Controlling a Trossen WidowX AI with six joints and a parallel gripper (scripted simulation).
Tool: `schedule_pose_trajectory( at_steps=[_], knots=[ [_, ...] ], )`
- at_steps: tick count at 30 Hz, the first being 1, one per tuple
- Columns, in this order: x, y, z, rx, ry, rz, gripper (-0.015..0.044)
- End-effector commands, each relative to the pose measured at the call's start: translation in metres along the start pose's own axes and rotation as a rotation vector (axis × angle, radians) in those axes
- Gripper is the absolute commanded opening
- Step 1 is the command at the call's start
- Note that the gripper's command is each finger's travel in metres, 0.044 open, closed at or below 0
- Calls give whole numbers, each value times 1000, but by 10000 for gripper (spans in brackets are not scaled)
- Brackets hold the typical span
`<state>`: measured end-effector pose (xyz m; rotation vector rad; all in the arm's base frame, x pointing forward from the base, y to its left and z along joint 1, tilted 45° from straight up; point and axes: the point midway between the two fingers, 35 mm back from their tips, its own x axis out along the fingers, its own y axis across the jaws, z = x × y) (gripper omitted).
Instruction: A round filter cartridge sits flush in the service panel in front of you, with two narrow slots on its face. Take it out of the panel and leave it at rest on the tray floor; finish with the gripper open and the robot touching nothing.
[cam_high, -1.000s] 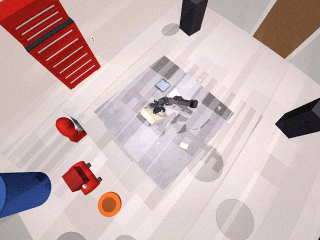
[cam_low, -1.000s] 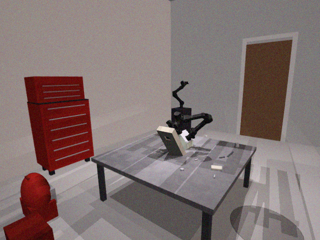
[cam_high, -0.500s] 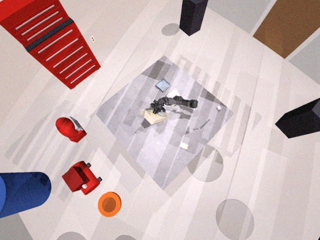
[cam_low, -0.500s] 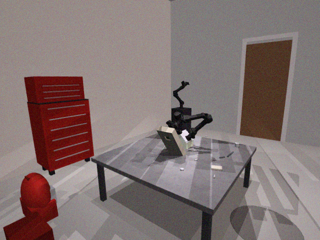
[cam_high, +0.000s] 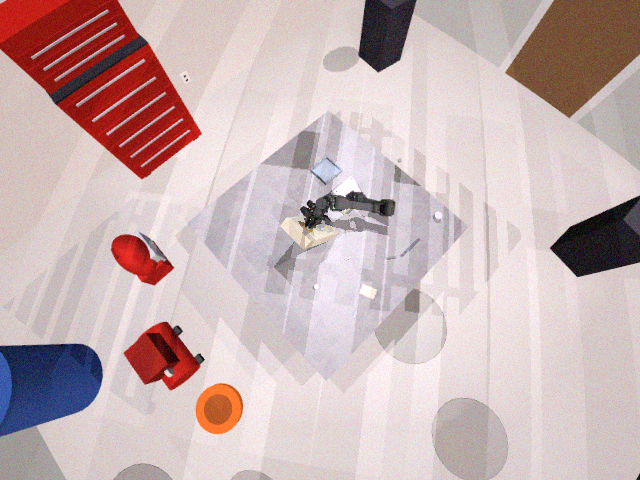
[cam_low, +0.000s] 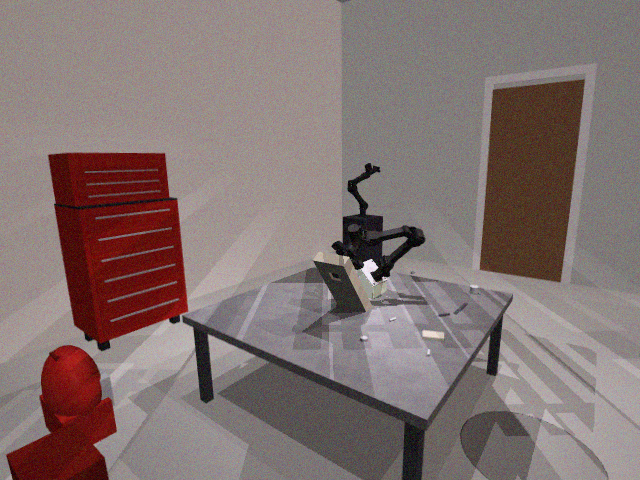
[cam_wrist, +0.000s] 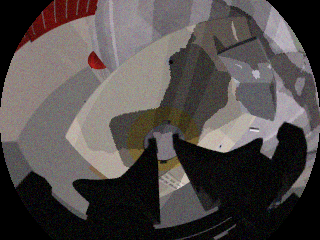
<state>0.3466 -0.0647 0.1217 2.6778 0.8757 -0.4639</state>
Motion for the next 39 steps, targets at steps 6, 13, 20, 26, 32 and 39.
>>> schedule_pose_trajectory(
  at_steps=[6, 13, 20, 26, 32, 39],
  knots=[
    [7, 0, 0, 3, -1, 0, 97],
    [9, 0, 0, 3, -1, 0, 97],
    [12, 0, 0, 3, -1, 0, 97],
    [13, 0, 0, 3, -1, 0, 97],
    [14, 0, 0, 3, -1, 0, 97],
    [8, 1, 0, 8, 7, 4, 63]
  ],
)
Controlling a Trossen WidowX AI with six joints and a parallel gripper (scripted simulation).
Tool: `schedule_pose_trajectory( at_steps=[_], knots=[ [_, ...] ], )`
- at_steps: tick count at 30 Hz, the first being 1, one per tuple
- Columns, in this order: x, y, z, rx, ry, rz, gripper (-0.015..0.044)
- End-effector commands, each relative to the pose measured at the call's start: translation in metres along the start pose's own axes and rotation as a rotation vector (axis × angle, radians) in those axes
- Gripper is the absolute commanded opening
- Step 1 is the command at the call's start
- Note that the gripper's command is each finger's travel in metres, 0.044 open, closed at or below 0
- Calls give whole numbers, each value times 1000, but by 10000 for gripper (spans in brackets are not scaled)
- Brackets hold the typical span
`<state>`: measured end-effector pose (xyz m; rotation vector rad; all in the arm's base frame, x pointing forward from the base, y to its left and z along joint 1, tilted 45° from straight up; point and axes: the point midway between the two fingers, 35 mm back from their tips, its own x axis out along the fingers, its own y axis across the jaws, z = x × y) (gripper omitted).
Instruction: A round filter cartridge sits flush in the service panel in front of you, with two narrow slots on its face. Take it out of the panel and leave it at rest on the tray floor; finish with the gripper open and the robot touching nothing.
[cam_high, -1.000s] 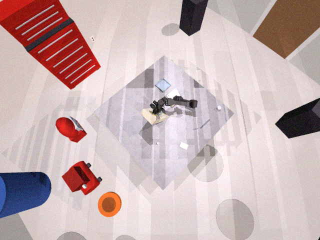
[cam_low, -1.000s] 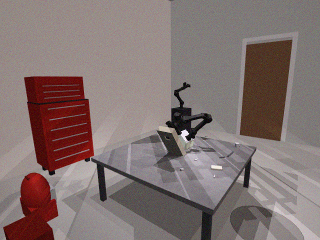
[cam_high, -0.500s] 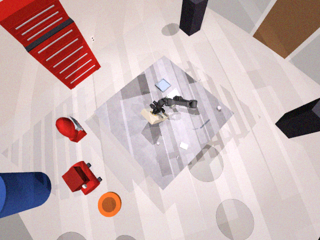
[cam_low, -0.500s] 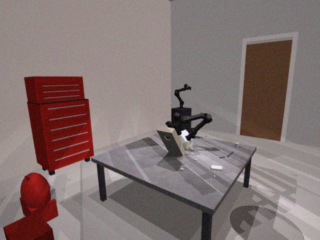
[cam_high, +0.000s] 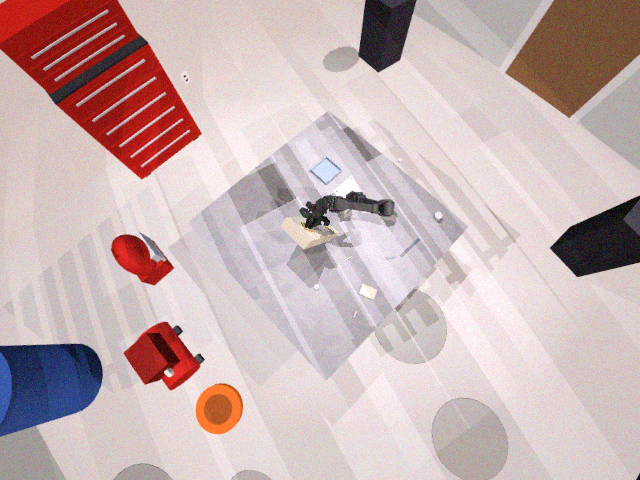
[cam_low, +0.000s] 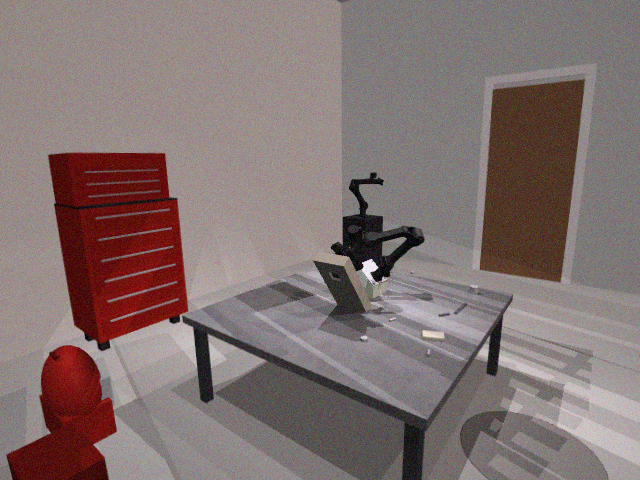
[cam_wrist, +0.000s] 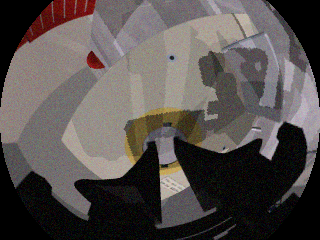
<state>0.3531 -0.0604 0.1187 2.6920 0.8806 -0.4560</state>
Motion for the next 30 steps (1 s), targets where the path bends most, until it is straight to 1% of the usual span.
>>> schedule_pose_trajectory(
  at_steps=[1, 4, 5, 6, 11, 30],
  knots=[
    [0, 1, 0, -3, -4, 5, 57],
    [0, 1, 0, -3, -4, 5, 37],
    [0, 1, 0, -3, -4, 5, 11],
    [0, 1, 0, -3, -4, 5, 0],
    [3, 0, 0, -69, -8, 3, 0],
    [7, 0, 0, -724, -12, -3, 0]
  ],
)
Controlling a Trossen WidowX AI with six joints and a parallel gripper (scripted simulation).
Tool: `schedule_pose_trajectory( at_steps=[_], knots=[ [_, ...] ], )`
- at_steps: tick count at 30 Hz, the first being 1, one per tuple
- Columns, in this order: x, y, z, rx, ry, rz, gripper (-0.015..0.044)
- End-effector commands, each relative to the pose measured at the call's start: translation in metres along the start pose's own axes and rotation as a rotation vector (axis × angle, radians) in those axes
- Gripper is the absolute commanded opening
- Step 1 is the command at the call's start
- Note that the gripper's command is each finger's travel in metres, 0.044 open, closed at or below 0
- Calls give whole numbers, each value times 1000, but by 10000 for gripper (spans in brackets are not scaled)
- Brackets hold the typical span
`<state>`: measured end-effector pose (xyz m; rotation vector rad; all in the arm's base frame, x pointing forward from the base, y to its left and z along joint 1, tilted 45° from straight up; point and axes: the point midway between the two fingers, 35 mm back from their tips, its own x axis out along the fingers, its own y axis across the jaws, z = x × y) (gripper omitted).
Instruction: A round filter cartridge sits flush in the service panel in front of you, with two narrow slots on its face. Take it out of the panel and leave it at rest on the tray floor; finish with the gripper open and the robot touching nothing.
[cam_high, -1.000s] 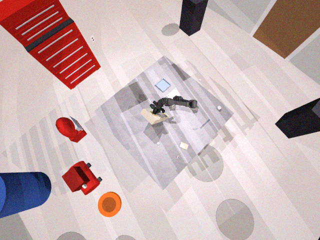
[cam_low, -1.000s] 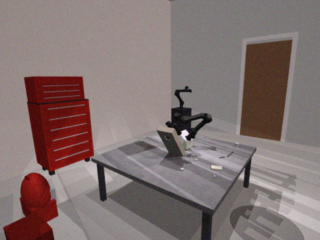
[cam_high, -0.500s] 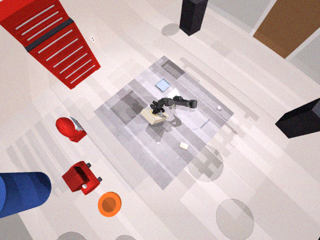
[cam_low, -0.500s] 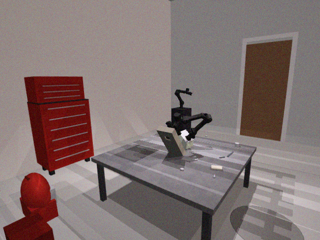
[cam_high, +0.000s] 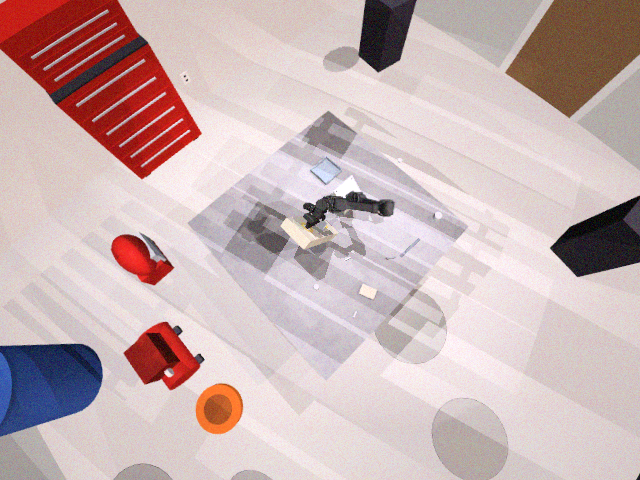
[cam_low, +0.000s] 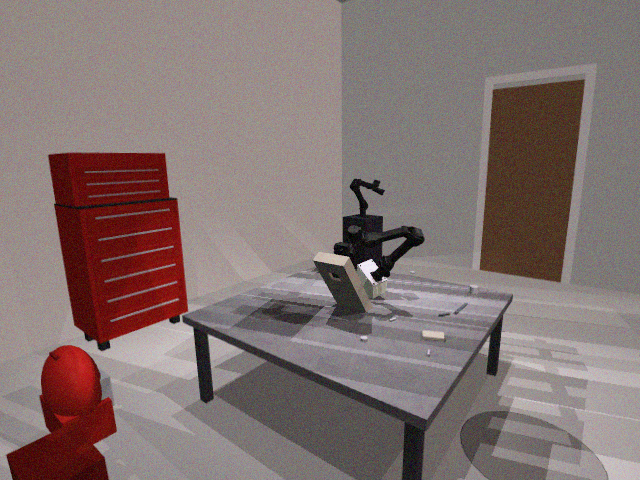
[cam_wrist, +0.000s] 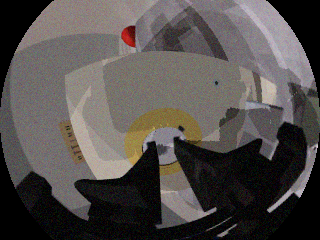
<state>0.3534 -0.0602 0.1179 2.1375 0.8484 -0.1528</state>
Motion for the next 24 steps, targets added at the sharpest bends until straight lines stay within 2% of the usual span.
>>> schedule_pose_trajectory(
  at_steps=[1, 24],
  knots=[
    [6, 0, 0, -156, -8, -7, 0],
    [5, 0, 0, -947, -5, -10, 0]
  ],
)
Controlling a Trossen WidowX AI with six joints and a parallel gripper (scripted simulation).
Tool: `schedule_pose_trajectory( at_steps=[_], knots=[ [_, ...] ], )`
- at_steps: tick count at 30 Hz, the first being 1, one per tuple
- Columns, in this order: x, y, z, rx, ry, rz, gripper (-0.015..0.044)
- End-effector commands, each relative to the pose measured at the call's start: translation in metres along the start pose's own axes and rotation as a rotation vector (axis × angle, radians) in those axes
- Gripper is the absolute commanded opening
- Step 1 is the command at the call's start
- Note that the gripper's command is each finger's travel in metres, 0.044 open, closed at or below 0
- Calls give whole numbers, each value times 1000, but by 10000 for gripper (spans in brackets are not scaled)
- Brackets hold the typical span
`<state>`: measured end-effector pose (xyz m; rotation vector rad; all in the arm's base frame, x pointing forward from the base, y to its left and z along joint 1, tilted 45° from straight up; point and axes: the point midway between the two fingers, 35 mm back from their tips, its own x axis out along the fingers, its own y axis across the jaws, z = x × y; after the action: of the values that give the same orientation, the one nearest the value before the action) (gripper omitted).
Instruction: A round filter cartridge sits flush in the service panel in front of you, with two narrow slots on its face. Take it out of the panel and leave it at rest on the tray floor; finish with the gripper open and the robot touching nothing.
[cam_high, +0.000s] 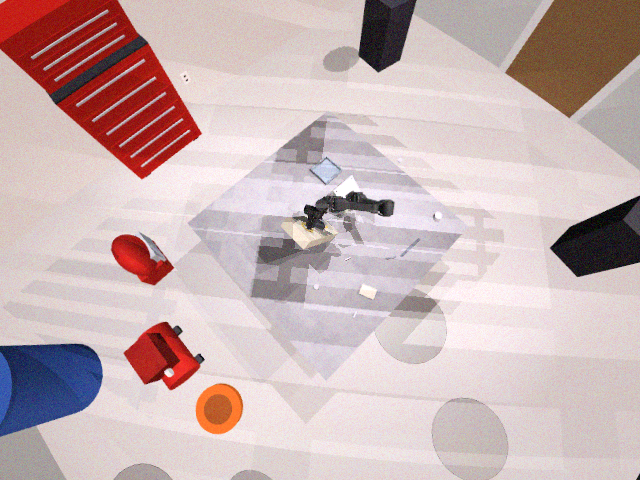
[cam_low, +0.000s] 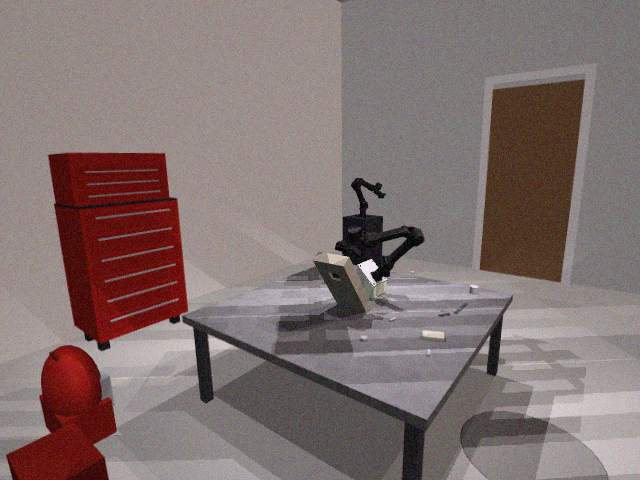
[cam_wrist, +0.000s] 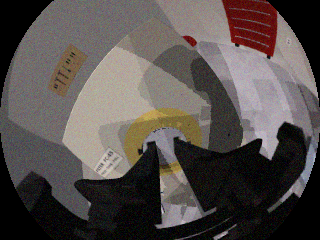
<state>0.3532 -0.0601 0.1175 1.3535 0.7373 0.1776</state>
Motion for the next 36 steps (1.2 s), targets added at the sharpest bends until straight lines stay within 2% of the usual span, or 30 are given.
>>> schedule_pose_trajectory(
  at_steps=[1, 6, 22, 36],
  knots=[
    [5, 1, 0, -111, -1, -10, 0],
    [-1, -1, 1, -68, 0, -15, 0],
    [-72, 0, 0, 1, -1, -15, 0],
    [-69, -18, -21, 2, -1, -15, 0]
  ],
)
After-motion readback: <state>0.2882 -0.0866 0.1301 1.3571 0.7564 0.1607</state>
